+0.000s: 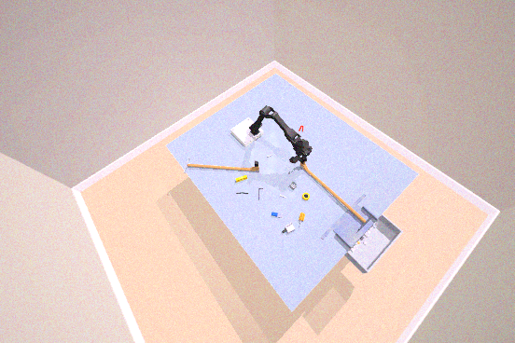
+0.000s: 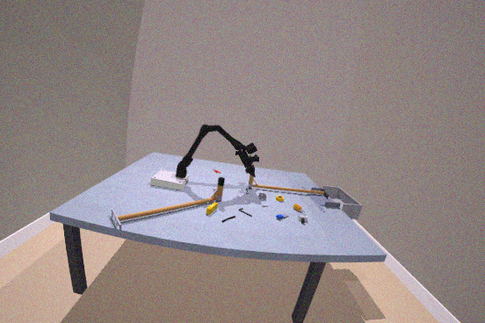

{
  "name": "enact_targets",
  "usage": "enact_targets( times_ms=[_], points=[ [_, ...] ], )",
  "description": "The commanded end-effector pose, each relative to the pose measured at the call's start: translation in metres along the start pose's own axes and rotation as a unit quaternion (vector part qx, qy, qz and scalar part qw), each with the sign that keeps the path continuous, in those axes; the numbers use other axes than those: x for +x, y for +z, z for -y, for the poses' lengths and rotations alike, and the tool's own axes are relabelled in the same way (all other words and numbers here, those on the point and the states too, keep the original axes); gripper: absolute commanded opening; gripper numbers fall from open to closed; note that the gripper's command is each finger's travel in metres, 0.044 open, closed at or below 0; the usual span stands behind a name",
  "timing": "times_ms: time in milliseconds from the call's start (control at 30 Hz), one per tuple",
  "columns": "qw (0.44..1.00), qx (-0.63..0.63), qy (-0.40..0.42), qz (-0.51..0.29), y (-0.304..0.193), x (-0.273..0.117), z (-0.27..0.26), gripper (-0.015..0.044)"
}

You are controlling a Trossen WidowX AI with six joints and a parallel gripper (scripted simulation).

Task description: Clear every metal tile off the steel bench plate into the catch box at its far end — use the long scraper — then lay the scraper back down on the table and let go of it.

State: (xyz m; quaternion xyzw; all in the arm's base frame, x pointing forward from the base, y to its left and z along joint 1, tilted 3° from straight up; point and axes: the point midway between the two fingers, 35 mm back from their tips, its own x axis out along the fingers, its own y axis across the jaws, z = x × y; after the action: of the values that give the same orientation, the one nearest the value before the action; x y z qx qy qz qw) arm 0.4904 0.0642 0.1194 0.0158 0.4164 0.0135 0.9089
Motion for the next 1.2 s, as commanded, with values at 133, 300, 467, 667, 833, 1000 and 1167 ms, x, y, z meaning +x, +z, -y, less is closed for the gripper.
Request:
enact_targets(
  times_ms=[133,300,467,667,833,1000,1167],
  points=[
    [1.0,0.002,0.001,0.012,-0.002,-0.016,-0.002,0.0],
    [1.0,0.002,0.001,0.012,-0.007,-0.021,-0.003,0.0],
    [1.0,0.002,0.001,0.012,-0.013,-0.027,-0.003,0.0],
    [1.0,0.002,0.001,0.012,-0.02,-0.034,-0.004,0.0],
    [1.0,0.001,0.001,0.012,-0.026,-0.039,-0.004,0.0],
    [1.0,0.001,0.002,0.012,-0.032,-0.044,-0.005,0.0],
    [1.0,0.001,0.002,0.012,-0.038,-0.049,-0.005,0.0]
  ],
)
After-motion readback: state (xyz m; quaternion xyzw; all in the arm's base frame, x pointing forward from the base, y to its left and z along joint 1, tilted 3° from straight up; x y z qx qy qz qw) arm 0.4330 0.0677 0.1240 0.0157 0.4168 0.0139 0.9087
